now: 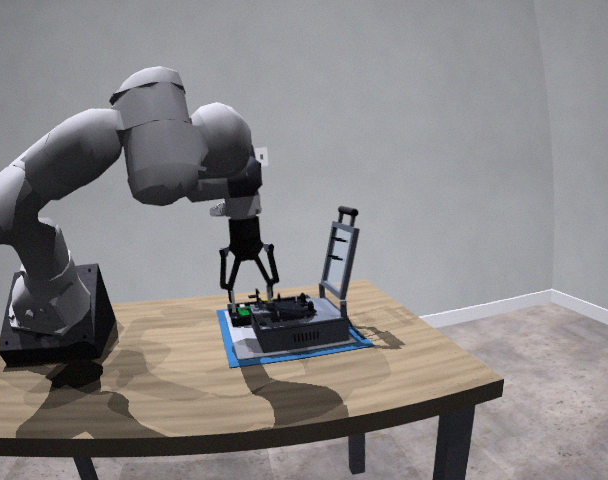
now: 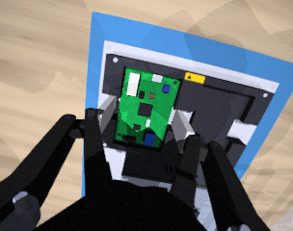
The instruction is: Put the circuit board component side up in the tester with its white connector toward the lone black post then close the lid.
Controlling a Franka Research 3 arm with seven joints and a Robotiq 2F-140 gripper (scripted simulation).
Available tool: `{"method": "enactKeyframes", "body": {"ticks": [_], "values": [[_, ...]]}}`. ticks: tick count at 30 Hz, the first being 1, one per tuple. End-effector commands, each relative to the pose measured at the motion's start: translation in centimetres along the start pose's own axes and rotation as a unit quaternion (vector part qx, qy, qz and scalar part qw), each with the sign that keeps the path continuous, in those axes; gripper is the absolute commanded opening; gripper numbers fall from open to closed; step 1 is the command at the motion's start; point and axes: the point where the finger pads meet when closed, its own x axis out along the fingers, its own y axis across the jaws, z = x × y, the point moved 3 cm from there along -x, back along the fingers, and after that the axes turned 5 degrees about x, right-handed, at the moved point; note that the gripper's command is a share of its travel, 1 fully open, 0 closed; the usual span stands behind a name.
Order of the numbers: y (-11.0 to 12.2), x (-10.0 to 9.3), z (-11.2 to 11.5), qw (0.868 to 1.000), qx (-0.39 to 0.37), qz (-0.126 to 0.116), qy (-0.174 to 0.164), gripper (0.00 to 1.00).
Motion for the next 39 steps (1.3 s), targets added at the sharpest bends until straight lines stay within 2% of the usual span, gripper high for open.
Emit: {"method": "enactKeyframes", "body": {"ticks": [1, 21, 22, 35, 36, 39], "values": [[0.13, 0.09, 0.00, 1.000, 0.003, 0.000, 0.001, 0.58], [0.13, 0.09, 0.00, 1.000, 0.003, 0.000, 0.001, 0.58], [0.13, 0.09, 0.00, 1.000, 0.003, 0.000, 0.001, 0.54], [0.13, 0.09, 0.00, 1.000, 0.003, 0.000, 0.001, 0.54], [0.13, 0.09, 0.00, 1.000, 0.003, 0.000, 0.001, 0.51], [0.13, 0.09, 0.00, 1.000, 0.003, 0.000, 0.001, 0.51]]}}
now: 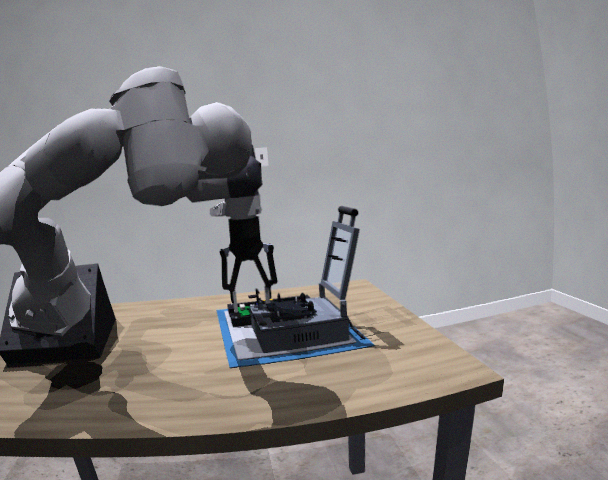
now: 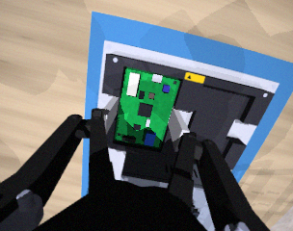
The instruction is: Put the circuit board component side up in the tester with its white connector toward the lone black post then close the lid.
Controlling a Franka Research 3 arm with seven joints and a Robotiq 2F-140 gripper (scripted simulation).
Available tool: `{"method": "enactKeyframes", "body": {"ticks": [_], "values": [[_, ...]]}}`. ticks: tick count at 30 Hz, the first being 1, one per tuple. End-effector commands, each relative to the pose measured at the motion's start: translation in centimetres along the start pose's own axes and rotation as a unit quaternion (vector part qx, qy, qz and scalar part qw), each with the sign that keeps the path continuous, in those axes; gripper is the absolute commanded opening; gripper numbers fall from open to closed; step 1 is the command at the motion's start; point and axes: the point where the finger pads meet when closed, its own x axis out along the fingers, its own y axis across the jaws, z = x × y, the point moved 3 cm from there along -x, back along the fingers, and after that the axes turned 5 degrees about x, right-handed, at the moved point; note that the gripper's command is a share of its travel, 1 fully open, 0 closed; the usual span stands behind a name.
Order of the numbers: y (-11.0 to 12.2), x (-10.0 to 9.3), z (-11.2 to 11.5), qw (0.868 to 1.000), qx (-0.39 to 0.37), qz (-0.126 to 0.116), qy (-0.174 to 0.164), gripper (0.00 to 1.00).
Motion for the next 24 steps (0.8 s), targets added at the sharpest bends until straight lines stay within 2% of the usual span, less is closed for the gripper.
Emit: {"method": "enactKeyframes", "body": {"ticks": [1, 24], "values": [[0.12, 0.08, -0.01, 1.000, 0.003, 0.000, 0.001, 0.51], [0.12, 0.08, -0.01, 1.000, 0.003, 0.000, 0.001, 0.47]]}}
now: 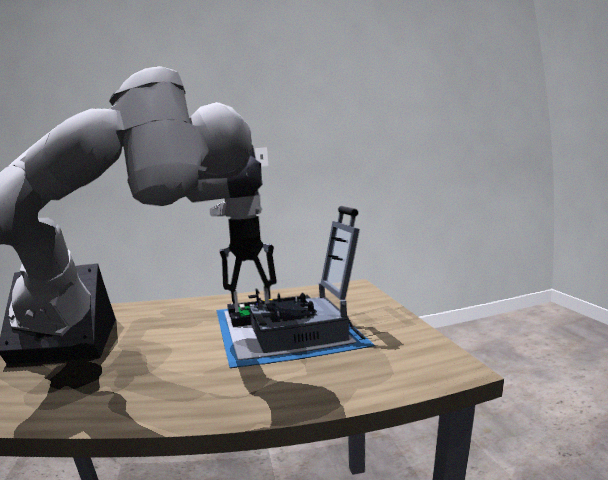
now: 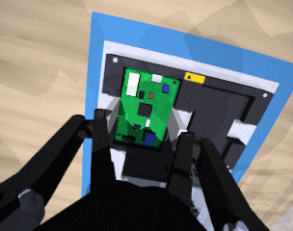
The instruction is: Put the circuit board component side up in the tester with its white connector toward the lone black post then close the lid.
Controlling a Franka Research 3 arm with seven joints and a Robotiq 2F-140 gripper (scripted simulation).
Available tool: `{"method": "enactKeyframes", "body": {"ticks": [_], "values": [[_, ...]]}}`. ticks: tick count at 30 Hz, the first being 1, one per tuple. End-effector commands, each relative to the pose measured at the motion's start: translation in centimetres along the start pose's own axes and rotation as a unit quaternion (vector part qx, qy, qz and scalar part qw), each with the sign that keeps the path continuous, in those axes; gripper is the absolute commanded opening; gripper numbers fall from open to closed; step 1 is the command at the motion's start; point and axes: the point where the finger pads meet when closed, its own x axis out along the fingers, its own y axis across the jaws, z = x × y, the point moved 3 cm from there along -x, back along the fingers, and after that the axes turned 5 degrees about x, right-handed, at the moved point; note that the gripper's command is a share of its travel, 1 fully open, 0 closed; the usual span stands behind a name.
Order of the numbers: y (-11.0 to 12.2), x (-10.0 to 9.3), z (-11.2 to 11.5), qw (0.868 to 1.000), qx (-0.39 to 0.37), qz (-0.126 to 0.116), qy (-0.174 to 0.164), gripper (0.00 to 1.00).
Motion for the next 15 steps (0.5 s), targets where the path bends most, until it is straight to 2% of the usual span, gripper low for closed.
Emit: {"method": "enactKeyframes", "body": {"ticks": [1, 15], "values": [[0.11, 0.10, 0.01, 1.000, 0.003, 0.000, 0.001, 0.47], [0.11, 0.10, 0.01, 1.000, 0.003, 0.000, 0.001, 0.46]]}}
